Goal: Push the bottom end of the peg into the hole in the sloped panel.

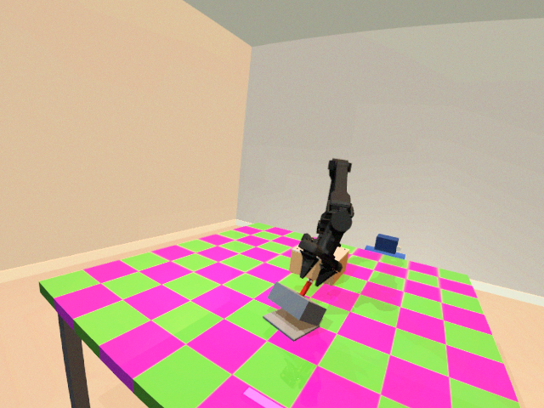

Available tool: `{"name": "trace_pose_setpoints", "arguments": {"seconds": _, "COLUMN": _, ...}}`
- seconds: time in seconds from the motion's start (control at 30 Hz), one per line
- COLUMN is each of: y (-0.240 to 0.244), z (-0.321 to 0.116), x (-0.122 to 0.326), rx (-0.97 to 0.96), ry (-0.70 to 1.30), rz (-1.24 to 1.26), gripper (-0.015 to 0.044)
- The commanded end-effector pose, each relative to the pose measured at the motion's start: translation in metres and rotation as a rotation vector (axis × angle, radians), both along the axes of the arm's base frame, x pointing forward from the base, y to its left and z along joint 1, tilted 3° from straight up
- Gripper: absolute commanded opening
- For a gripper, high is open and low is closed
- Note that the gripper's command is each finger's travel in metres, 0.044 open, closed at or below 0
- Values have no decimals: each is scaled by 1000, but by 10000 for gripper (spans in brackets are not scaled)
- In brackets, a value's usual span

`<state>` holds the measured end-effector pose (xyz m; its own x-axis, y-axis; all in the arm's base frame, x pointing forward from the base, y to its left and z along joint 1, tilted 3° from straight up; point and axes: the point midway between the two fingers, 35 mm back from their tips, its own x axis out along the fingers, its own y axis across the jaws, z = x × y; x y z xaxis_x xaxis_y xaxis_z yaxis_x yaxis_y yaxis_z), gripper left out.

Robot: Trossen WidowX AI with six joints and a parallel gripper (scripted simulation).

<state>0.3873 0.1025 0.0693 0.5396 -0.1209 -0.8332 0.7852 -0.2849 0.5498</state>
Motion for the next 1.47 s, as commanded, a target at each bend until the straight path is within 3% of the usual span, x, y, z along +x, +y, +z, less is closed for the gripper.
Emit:
{"name": "trace_pose_setpoints", "arguments": {"seconds": 0.0, "y": 1, "z": 11, "x": -4, "rx": 3, "ry": -11, "rz": -4, "gripper": 440}}
{"name": "trace_pose_setpoints", "arguments": {"seconds": 1.43, "y": 12, "z": 61, "x": -44, "rx": 5, "ry": -8, "rz": 2, "gripper": 440}}
